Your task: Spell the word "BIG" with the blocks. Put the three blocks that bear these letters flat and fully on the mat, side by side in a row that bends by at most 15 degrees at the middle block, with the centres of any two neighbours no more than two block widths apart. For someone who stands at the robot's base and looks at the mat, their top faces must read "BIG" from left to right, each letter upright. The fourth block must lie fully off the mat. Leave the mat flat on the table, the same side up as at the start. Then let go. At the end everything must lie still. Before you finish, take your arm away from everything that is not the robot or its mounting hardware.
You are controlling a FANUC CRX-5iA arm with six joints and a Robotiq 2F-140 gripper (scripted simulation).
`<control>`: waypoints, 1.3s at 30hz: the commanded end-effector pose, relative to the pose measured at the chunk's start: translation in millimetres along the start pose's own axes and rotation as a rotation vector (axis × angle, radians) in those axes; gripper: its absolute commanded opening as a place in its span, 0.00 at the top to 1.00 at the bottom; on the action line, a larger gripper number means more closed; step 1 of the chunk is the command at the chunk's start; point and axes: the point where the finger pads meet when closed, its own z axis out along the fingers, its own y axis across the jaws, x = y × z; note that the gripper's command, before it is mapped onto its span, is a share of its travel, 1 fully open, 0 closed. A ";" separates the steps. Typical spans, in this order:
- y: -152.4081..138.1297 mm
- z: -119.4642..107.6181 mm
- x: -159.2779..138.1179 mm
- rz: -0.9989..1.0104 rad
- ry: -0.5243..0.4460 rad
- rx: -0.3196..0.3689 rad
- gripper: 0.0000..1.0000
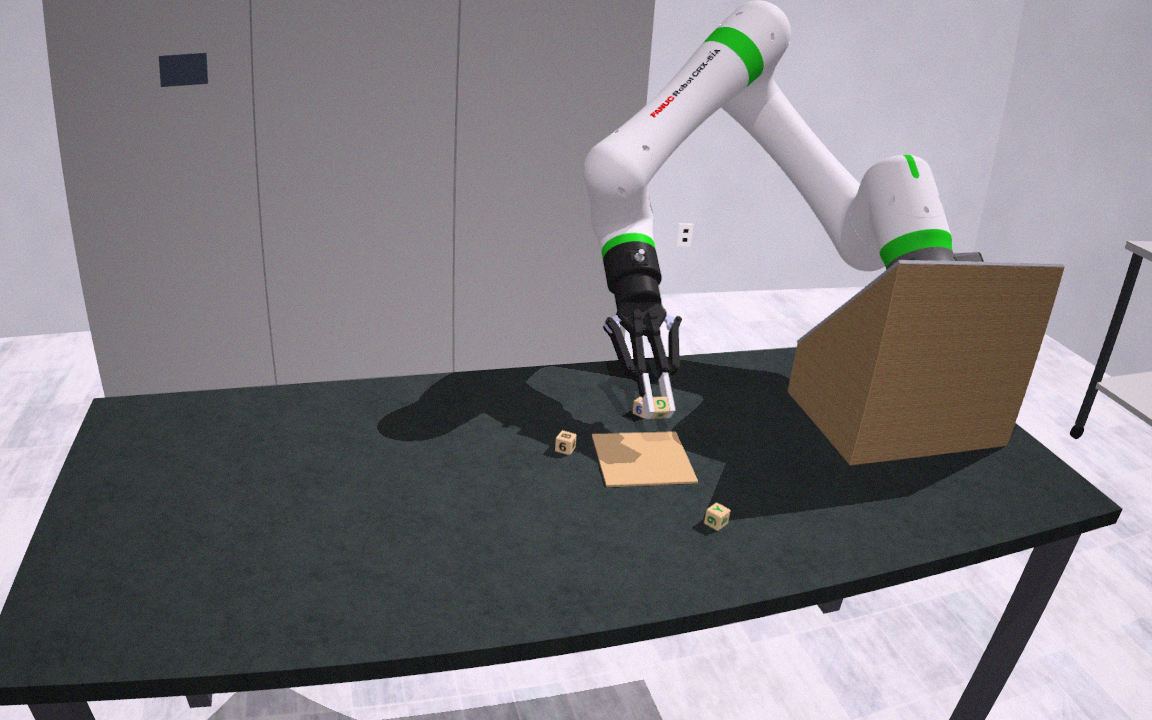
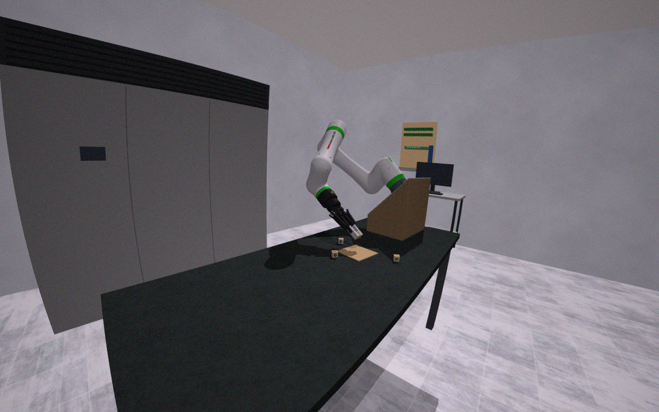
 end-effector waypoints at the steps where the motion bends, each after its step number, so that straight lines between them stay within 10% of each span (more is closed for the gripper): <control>1: 1.1 0.0 2.1 -0.004 -0.049 -0.011 0.87; 39: 1.1 28.4 43.7 -0.004 -0.049 -0.012 0.87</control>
